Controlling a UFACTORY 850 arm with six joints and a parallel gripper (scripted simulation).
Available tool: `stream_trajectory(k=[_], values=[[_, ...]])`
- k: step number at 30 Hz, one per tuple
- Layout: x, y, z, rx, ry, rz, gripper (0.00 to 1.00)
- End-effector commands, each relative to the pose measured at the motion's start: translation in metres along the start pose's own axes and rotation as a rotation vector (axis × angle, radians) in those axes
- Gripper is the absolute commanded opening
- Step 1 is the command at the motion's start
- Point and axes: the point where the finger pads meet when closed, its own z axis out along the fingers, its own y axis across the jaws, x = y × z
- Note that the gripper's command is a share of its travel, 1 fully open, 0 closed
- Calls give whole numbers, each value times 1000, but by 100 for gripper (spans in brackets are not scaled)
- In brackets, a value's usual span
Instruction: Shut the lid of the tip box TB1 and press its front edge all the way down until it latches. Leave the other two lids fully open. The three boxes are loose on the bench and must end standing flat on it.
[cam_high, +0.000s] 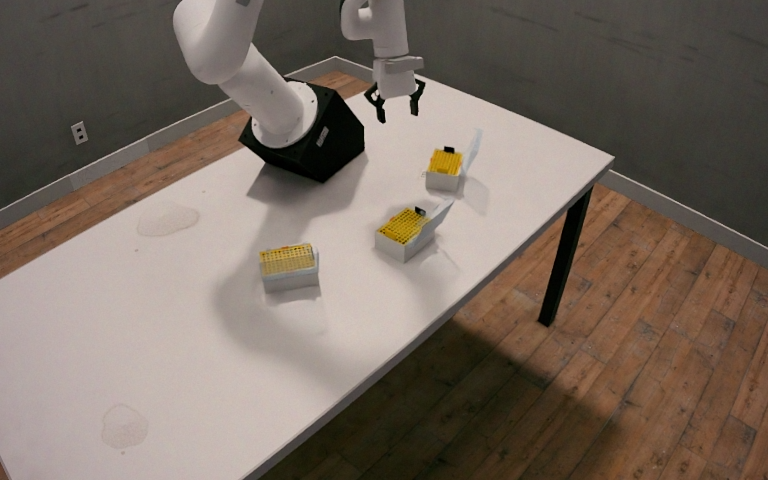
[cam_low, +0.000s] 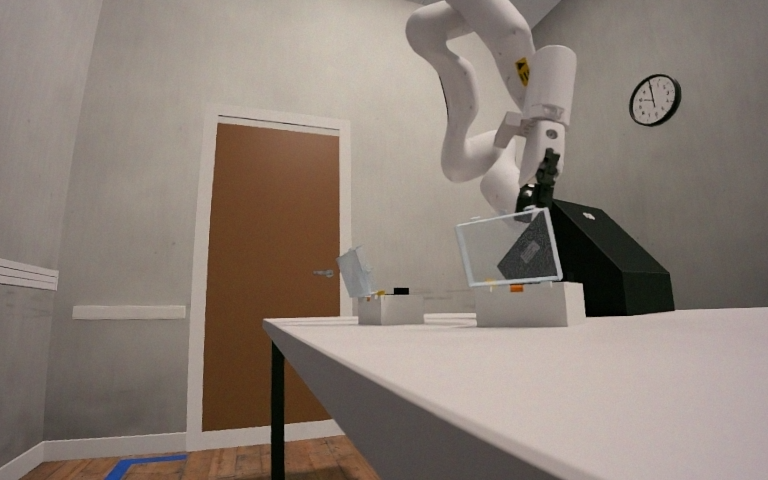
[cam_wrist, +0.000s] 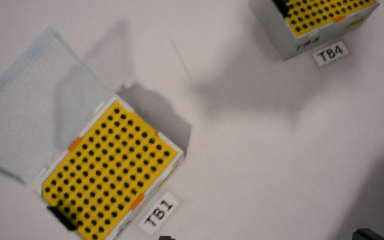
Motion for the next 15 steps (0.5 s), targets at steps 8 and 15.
stream_trajectory(k=[8,15], values=[[-48,-31,-13,-1,0,0,100],[-56,-37,-16,-1,0,0,100]])
